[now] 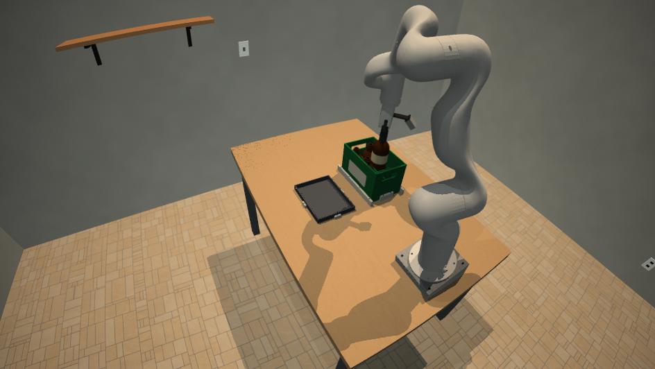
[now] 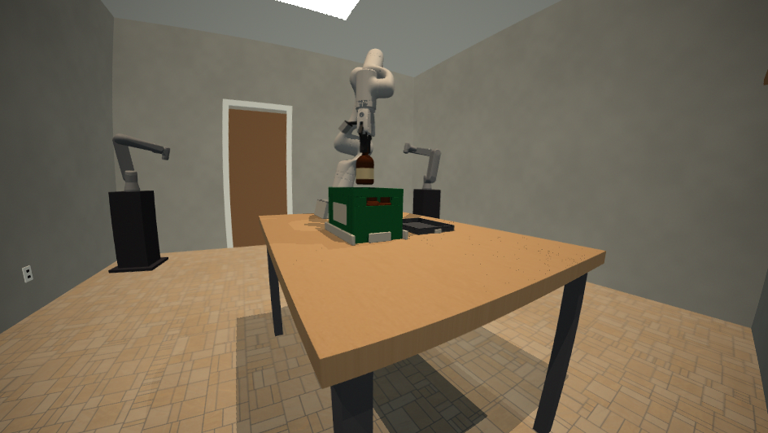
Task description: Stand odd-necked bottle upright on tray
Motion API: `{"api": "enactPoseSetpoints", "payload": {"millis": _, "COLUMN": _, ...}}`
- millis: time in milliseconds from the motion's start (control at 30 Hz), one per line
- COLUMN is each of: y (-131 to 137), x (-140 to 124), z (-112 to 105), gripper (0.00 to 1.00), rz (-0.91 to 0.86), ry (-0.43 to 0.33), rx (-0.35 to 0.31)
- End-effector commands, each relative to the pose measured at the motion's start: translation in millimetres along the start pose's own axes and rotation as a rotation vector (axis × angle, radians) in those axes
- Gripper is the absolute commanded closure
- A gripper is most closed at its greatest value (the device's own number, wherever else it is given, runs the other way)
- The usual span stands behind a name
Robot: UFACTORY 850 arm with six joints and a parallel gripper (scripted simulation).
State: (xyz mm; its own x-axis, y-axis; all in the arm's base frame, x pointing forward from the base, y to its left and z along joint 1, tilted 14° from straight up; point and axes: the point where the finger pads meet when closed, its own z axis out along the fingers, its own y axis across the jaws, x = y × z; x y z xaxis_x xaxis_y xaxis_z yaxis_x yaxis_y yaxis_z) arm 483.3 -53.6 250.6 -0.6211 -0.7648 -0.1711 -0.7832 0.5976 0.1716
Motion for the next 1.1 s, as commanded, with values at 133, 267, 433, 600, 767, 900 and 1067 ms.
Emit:
{"api": "enactPoseSetpoints", "payload": {"millis": 133, "y": 2, "x": -4, "z": -1, "gripper": 1.0, "rz": 0.0, "ry": -0.001, "rx": 0.002}}
{"api": "enactPoseSetpoints", "payload": {"millis": 267, "y": 3, "x": -7, "z": -1, "gripper": 1.0, "rz": 0.0, "ry": -0.001, "rx": 0.002}}
{"api": "enactPoseSetpoints", "payload": {"millis": 433, "y": 6, "x": -12, "z": -1, "gripper": 1.0, "rz": 0.0, "ry": -0.001, "rx": 0.002}}
{"api": "enactPoseSetpoints", "payload": {"millis": 600, "y": 7, "x": -15, "z": -1, "gripper": 1.0, "rz": 0.0, "ry": -0.001, "rx": 0.002}}
{"api": "enactPoseSetpoints", "payload": {"millis": 767, "y": 11, "x": -21, "z": -1, "gripper": 1.0, "rz": 0.0, "ry": -0.001, "rx": 0.002}}
{"api": "enactPoseSetpoints", "payload": {"millis": 900, "y": 14, "x": -27, "z": -1, "gripper": 1.0, "rz": 0.0, "ry": -0.001, "rx": 0.002}}
{"api": "enactPoseSetpoints", "payload": {"millis": 1067, "y": 16, "x": -31, "z": -1, "gripper": 1.0, "rz": 0.0, "ry": -0.001, "rx": 0.002}}
